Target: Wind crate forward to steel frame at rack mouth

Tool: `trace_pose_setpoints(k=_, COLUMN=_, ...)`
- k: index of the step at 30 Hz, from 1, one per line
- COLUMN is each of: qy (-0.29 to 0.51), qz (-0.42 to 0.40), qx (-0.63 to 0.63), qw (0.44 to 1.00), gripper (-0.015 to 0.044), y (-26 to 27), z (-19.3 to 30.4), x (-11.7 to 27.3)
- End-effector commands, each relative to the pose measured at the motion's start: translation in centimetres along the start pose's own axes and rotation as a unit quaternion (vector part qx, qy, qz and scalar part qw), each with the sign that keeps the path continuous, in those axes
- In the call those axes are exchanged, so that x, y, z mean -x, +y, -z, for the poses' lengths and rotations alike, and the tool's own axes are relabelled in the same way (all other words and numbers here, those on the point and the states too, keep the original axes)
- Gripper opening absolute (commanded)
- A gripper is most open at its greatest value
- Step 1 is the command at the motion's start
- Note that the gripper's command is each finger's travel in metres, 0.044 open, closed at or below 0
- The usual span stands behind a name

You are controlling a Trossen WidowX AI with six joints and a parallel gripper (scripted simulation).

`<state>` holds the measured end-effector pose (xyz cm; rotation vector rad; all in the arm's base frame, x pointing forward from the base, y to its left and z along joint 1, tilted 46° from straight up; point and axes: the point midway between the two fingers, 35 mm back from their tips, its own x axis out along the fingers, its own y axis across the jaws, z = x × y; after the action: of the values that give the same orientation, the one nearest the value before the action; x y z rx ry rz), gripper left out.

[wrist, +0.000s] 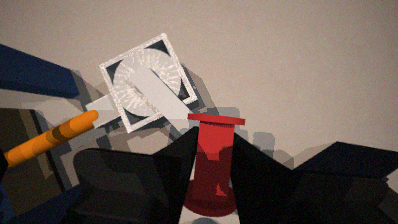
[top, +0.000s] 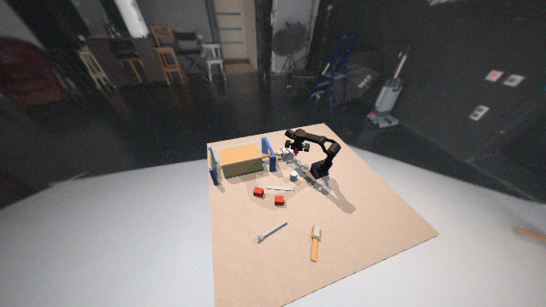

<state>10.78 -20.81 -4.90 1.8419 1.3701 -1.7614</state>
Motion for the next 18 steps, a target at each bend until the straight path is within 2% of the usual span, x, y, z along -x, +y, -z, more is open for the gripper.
trace_pose_setpoints(k=1, qy=-0.013, qz=0.012, qx=-0.005, qw=1.0, gripper=0.0, y=-0.9, z=-1.2, x=-0.7)
trace_pose_setpoints(k=18, qy=-0.014, qz=0.012, qx=-0.005, qw=1.0, gripper=0.0, y=-1.6, z=-3.1, x=-1.5)
